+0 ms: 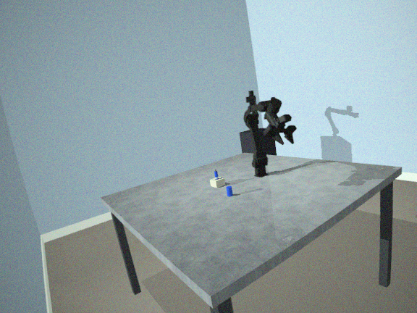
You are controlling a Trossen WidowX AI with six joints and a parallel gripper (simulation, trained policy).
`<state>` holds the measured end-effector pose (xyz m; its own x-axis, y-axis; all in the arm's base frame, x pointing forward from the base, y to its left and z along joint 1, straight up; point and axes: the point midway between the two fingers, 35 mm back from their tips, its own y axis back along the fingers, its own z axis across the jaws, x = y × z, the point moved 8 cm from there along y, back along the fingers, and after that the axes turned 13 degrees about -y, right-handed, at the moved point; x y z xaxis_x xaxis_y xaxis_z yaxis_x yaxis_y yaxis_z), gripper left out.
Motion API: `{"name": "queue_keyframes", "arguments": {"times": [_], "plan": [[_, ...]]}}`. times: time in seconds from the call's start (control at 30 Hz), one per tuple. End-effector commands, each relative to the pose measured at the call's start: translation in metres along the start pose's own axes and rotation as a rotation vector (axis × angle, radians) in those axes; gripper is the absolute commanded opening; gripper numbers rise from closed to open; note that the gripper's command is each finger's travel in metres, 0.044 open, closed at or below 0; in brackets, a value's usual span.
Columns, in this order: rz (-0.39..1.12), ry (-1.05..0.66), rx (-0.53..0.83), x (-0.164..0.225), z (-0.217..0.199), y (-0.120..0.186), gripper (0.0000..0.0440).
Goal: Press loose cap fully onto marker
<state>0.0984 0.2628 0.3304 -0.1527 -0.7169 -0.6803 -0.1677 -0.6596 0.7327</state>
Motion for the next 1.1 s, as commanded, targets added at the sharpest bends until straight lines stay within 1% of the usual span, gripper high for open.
{"name": "queue_keyframes", "arguments": {"times": [0.0, 1.07], "plan": [[0.034, -0.038, 0.009, 0.001, -0.009, -0.002, 0.0334], [0.294, -0.293, 0.091, 0.020, -0.080, -0.022, 0.0333]]}}
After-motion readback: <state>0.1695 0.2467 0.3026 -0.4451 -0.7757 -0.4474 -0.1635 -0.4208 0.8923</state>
